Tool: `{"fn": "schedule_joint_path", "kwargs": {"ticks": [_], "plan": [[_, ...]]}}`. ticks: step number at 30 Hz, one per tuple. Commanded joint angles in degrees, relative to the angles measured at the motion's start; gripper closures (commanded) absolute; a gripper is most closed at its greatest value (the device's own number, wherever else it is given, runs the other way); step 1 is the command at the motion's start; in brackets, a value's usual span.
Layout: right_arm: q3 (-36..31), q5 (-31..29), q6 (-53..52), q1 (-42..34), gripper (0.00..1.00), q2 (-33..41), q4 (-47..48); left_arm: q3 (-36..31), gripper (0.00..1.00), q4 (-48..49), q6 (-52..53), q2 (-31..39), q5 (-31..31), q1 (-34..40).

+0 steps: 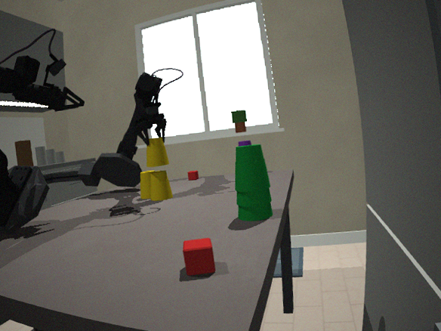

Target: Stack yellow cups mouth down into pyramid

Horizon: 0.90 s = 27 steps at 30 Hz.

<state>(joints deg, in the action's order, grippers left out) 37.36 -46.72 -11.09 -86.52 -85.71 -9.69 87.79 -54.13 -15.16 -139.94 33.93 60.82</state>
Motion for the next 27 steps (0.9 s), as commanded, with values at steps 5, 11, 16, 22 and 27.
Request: {"fn": "schedule_joint_path", "kwargs": {"ticks": [5, 11, 16, 22, 27], "plan": [[-0.1, -0.5, 0.4, -0.8, 0.0, 1.3, 0.7, 1.7, 1.0, -2.0, -1.9, 1.9, -1.1, 1.8], [-0.1, -0.5, 0.4, -0.8, 0.0, 1.3, 0.7, -2.9, 1.0, -1.5, -2.8, 4.6, -1.3, 2.4], [-0.1, -0.5, 0.4, -0.8, 0.0, 1.3, 0.7, -8.2, 1.0, 0.0, -3.6, 8.5, -1.6, 3.3], [-0.1, -0.5, 0.4, -0.8, 0.0, 1.3, 0.7, -9.8, 1.0, 0.9, -2.9, 9.9, -1.1, 3.6], [-0.1, -0.5, 0.4, -0.8, 0.0, 1.3, 0.7, -10.7, 1.0, 2.8, -2.0, 9.2, -0.9, 3.0]]}}
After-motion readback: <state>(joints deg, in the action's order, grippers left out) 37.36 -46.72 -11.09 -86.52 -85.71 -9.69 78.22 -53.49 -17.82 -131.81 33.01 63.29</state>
